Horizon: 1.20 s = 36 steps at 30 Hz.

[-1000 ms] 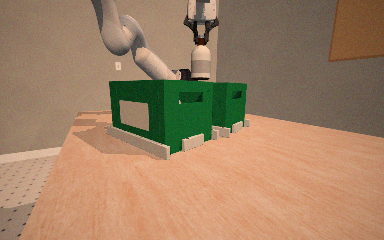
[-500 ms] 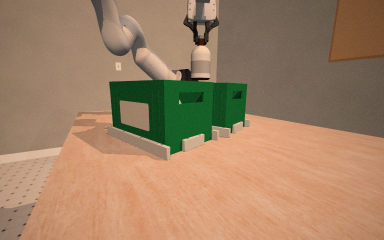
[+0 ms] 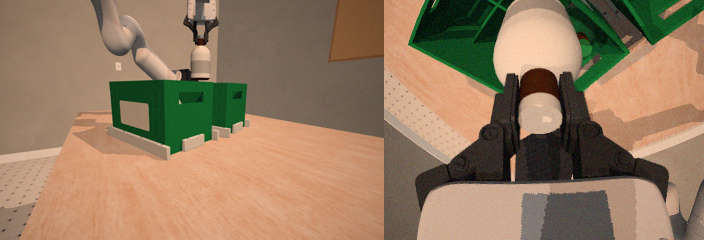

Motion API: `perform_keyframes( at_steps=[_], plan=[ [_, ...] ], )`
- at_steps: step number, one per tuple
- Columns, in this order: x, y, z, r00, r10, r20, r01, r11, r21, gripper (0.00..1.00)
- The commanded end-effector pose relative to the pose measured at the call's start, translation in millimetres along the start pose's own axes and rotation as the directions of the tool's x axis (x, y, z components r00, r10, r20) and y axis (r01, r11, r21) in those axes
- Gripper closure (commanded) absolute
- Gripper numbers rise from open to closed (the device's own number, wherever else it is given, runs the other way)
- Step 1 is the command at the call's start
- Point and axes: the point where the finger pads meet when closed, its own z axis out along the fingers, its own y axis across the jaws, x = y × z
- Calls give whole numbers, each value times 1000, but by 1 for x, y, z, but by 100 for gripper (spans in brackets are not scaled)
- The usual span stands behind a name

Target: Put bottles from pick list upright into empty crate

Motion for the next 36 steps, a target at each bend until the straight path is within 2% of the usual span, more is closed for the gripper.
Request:
perform_keyframes(
  at_steps=[1, 8, 36],
  plan=[
    [0, 0, -1, 1000, 1, -1, -1, 1000, 1, 100],
    [0, 0, -1, 1000, 1, -1, -1, 1000, 1, 100],
    [1, 0, 25, 1000, 1, -1, -1, 1000, 1, 100]
  ],
)
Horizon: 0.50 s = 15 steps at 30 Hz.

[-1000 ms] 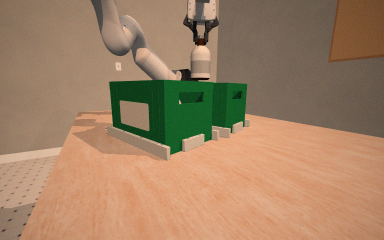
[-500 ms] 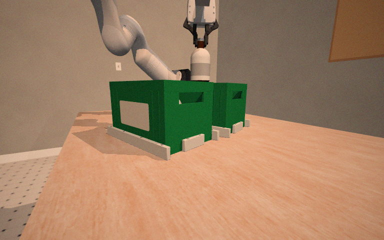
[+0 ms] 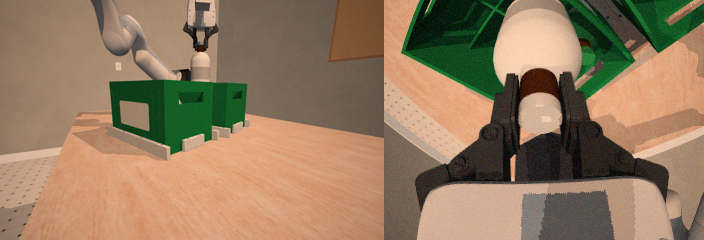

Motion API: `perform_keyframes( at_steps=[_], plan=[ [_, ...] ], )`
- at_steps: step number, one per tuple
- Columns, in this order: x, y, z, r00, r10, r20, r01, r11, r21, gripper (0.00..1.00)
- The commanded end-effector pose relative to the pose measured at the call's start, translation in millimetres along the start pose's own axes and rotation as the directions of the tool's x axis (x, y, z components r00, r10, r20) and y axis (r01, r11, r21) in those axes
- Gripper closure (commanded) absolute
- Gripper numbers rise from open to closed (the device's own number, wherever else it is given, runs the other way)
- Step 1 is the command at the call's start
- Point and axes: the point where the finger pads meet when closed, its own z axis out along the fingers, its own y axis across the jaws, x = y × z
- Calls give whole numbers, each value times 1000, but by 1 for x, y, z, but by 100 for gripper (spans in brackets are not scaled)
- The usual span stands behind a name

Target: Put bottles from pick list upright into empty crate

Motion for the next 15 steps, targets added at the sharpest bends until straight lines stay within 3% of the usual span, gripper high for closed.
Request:
perform_keyframes(
  at_steps=[1, 15],
  plan=[
    [0, 0, 4, 1000, 1, -1, -1, 1000, 1, 100],
    [0, 0, 16, 1000, 1, -1, -1, 1000, 1, 100]
  ],
)
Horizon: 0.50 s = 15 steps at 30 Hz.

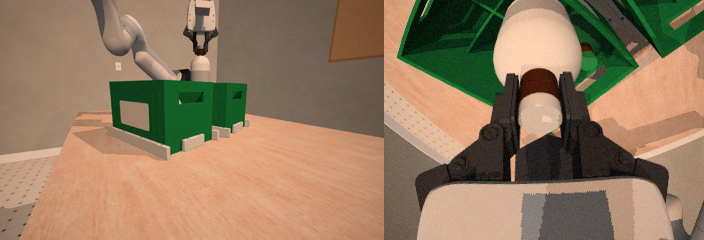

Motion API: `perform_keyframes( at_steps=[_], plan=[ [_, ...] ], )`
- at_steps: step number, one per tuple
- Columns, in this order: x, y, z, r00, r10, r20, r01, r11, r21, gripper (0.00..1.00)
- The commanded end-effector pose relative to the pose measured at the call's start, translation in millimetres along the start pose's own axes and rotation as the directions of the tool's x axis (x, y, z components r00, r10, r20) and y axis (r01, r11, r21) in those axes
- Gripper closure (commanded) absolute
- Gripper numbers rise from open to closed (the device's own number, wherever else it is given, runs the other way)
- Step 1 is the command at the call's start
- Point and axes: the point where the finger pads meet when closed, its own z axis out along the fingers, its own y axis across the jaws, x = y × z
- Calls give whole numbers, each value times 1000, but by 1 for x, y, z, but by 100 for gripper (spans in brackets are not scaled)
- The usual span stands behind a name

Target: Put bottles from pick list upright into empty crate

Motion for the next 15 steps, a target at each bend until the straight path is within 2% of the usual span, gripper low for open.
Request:
perform_keyframes(
  at_steps=[1, 15],
  plan=[
    [0, 0, 4, 1000, 1, -1, -1, 1000, 1, 100],
    [0, 0, 16, 1000, 1, -1, -1, 1000, 1, 100]
  ],
)
